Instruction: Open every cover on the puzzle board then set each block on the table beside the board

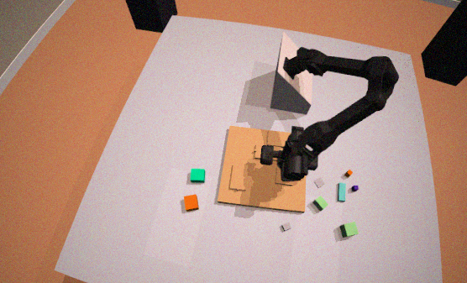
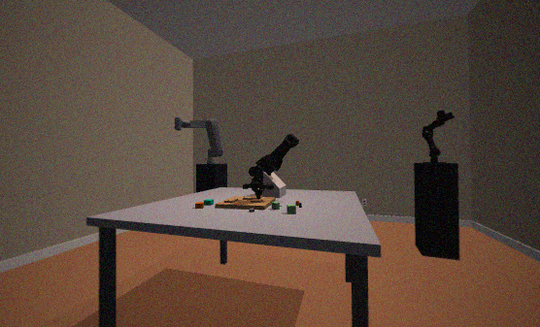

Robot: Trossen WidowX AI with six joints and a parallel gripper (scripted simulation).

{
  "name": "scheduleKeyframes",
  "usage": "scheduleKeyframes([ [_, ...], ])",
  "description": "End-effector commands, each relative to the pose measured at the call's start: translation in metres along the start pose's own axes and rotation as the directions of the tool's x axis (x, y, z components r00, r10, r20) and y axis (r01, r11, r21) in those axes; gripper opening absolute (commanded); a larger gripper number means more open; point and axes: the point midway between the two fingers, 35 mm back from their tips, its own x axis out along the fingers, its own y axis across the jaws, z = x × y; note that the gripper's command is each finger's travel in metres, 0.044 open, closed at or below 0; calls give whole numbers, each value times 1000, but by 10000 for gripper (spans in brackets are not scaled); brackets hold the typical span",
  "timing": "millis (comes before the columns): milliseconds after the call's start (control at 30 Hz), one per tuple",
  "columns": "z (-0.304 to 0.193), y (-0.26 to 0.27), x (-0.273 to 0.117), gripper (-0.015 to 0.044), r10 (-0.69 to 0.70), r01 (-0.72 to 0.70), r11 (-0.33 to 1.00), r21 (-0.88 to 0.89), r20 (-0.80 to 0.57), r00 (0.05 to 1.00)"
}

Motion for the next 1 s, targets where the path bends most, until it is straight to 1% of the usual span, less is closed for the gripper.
scheduleKeyframes([
  [0,7,1,0,0,6,-6,1000,-1,5,1000],
  [967,36,2,0,0,6,-6,1000,-3,6,1000],
])
